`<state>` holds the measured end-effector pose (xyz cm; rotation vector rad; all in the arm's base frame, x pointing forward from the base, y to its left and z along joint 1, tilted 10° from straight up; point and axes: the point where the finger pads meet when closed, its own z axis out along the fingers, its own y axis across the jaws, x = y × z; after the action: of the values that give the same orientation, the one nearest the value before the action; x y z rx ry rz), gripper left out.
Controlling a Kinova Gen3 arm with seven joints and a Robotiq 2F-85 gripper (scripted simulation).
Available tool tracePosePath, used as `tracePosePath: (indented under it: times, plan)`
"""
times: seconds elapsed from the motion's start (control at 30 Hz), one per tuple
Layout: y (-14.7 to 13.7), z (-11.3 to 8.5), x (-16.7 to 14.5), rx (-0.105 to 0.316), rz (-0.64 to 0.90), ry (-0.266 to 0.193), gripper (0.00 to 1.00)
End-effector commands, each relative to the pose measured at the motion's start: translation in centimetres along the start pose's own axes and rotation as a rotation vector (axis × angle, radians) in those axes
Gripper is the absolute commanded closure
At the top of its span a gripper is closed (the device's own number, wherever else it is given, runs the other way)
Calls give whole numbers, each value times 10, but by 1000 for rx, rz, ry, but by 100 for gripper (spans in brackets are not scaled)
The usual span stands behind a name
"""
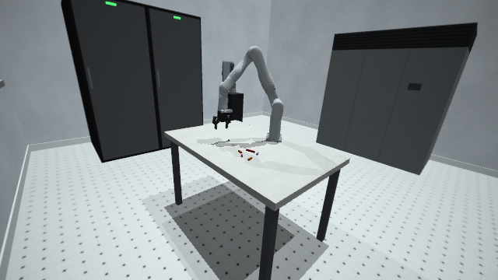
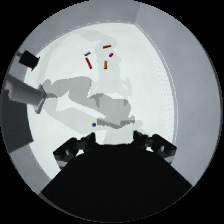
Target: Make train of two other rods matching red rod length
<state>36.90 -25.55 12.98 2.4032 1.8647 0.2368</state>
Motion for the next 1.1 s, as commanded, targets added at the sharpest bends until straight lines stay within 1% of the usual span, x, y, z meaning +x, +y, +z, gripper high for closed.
tracePosePath:
  times: [0.0,0.17,0.2,0.47,0.5,0.7,0.73,1.03,1.07]
  plan:
    - [1,0,9,0,7,2,0]
    - [1,0,9,0,7,2,0]
    - [1,1,18,1,26,4,0]
    - [1,1,18,1,26,4,0]
    - [0,3,27,2,46,6,0]
    - [0,3,27,2,46,6,0]
    - [0,4,36,3,66,8,0]
    - [0,4,36,3,66,8,0]
    - [-1,5,45,4,85,10,0]
